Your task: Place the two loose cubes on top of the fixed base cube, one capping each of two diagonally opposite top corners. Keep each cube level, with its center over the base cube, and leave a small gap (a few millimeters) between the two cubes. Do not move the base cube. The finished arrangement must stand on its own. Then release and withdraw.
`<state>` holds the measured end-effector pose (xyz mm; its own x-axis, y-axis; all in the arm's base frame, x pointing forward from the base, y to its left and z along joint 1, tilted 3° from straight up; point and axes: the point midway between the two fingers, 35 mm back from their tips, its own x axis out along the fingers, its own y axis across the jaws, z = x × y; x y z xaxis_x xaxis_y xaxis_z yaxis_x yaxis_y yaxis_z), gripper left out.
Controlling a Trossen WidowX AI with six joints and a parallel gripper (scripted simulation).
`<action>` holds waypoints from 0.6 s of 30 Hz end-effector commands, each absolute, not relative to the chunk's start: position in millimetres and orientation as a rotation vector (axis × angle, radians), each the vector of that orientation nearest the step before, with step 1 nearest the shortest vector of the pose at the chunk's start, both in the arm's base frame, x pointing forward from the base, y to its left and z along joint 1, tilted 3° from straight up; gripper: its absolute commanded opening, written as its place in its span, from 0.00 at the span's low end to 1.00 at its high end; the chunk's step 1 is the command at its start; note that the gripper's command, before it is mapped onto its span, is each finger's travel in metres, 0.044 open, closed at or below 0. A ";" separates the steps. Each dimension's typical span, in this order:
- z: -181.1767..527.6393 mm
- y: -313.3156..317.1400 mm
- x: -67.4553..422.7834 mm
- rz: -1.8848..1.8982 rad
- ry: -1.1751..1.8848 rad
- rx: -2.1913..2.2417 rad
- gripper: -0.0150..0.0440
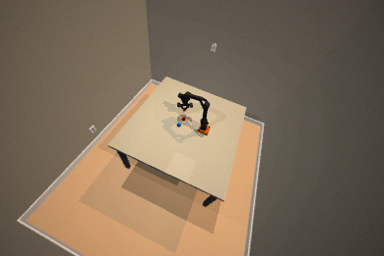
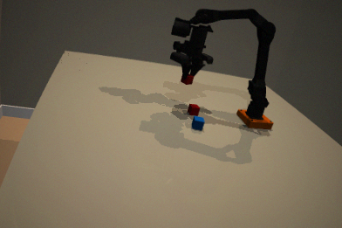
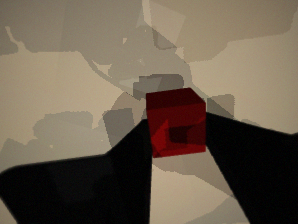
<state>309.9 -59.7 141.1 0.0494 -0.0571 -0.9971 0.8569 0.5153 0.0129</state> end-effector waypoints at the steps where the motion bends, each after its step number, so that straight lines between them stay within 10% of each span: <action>1: 136.7 -47.5 311.5 -0.815 1.347 0.770 0.43; 18: 121.6 6.4 314.2 -0.794 1.358 0.757 0.43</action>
